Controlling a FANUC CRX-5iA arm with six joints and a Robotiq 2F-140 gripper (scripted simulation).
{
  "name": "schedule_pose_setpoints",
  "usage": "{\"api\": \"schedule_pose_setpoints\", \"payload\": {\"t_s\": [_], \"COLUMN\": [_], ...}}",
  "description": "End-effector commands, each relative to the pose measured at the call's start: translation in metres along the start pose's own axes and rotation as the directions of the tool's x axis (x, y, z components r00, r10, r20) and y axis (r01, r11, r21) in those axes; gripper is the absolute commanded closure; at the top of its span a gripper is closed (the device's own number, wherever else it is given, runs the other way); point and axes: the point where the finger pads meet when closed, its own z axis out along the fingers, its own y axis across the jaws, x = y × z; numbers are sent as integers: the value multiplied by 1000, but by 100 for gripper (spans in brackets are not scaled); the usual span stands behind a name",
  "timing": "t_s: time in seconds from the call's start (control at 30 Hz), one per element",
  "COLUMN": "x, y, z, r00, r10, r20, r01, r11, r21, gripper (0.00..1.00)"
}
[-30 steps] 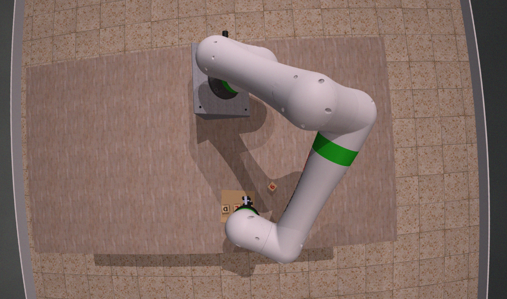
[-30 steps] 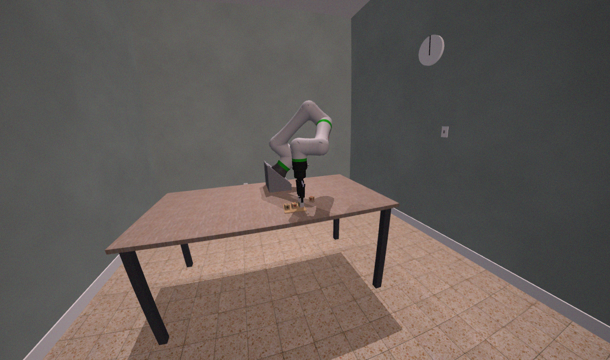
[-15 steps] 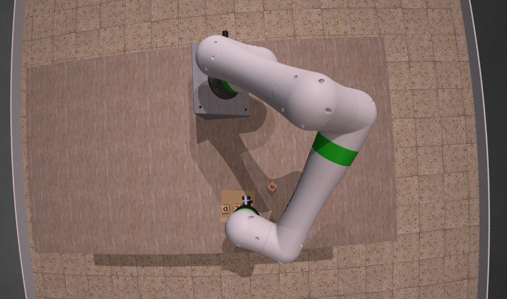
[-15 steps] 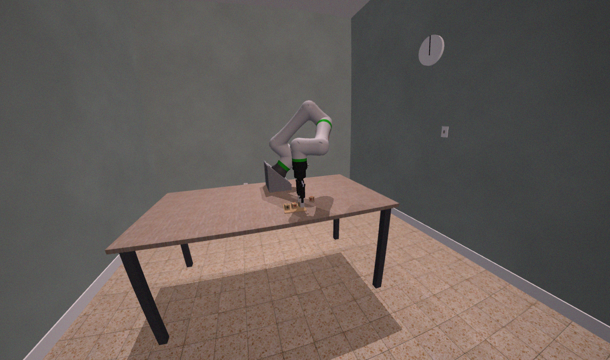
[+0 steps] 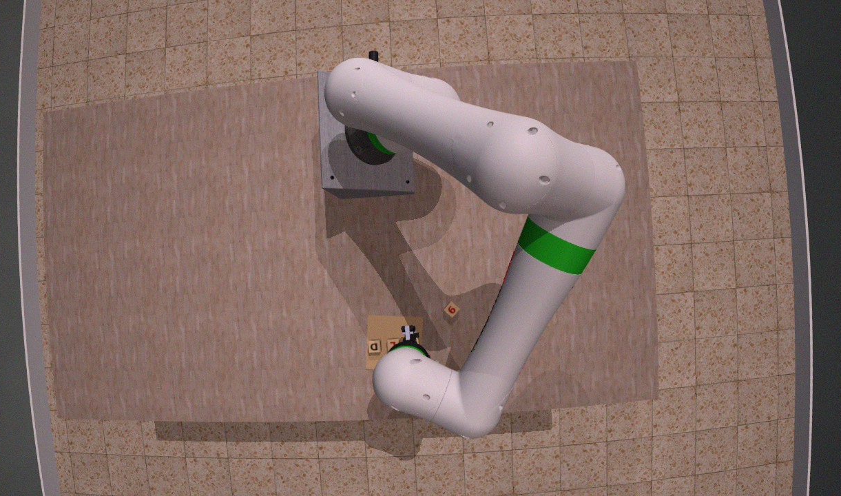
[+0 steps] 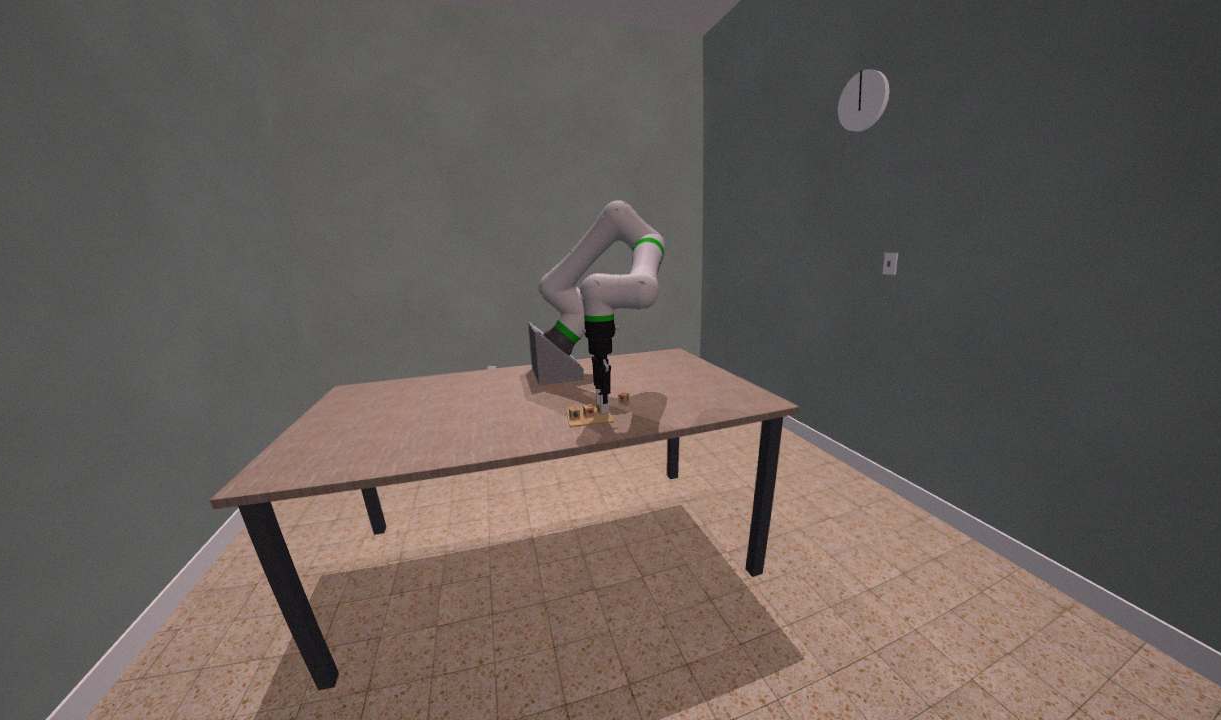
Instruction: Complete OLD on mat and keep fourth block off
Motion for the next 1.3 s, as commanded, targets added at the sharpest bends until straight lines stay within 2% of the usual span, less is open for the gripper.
{"api": "schedule_pose_setpoints", "payload": {"t_s": [0.0, 0.4, 0.77, 0.8, 1.27], "x": [0, 0, 0, 0, 0], "y": [0, 0, 0, 0, 0], "z": [-9, -69, -83, -83, -83], "r00": [1000, 1000, 1000, 1000, 1000], "r10": [0, 0, 0, 0, 0], "r20": [0, 0, 0, 0, 0], "r01": [0, 0, 0, 0, 0], "r11": [1000, 1000, 1000, 1000, 1000], "r21": [0, 0, 0, 0, 0], "gripper": [72, 72, 72, 0, 0]}}
